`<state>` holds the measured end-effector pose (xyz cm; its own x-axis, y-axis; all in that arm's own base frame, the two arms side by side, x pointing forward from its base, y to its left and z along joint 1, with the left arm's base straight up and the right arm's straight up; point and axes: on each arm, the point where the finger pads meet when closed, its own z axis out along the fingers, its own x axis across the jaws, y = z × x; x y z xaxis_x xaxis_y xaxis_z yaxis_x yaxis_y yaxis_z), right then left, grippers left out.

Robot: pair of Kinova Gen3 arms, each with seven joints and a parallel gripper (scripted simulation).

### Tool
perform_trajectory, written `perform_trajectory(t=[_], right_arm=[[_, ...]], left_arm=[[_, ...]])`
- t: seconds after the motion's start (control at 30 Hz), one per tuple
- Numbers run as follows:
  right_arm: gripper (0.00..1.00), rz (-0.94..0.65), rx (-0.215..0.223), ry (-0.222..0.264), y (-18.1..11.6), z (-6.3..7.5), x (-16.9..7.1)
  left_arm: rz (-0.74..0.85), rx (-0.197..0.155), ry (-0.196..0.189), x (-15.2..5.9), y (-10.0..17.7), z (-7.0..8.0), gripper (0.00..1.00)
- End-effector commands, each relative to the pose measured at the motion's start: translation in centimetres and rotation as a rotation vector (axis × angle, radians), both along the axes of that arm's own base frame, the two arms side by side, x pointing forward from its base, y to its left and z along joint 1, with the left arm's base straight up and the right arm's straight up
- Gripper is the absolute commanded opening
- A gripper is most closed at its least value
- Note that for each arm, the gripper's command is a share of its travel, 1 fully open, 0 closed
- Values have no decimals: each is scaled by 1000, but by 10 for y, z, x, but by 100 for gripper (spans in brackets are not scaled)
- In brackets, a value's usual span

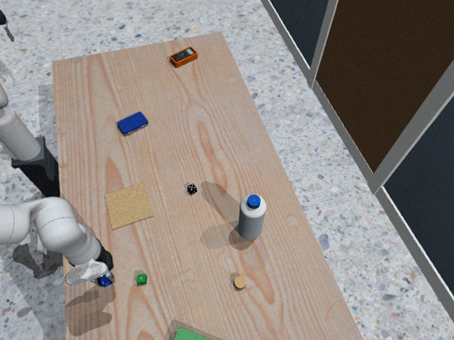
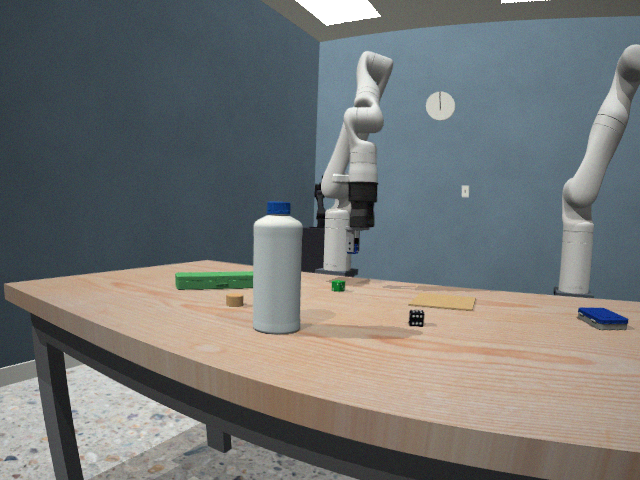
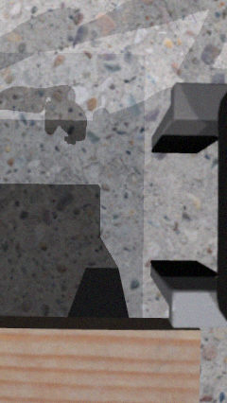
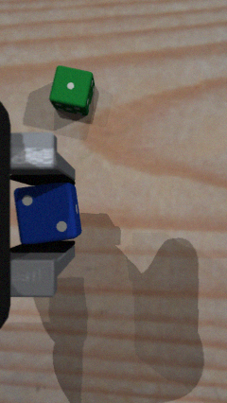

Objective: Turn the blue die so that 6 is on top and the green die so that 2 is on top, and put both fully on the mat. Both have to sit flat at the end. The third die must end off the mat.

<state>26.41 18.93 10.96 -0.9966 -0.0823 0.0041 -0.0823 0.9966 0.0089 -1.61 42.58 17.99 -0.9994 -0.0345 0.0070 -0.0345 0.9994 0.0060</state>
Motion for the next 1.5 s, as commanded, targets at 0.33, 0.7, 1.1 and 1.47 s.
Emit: perform_trajectory(t=[0.33,0.7,1.1,1.47], right_arm=[[49,-1,120,6,-1,0,1],[49,-1,244,18,-1,-1,0],[49,-2,393,29,-3,-2,1],[49,-1,588,51,-3,-3,0]], left_arm=[[-2,-6,-7,2,-1,0,100],[-2,-6,-7,2,-1,0,100],[-2,-6,-7,2,-1,0,100],[-2,-6,-7,2,-1,0,100]])
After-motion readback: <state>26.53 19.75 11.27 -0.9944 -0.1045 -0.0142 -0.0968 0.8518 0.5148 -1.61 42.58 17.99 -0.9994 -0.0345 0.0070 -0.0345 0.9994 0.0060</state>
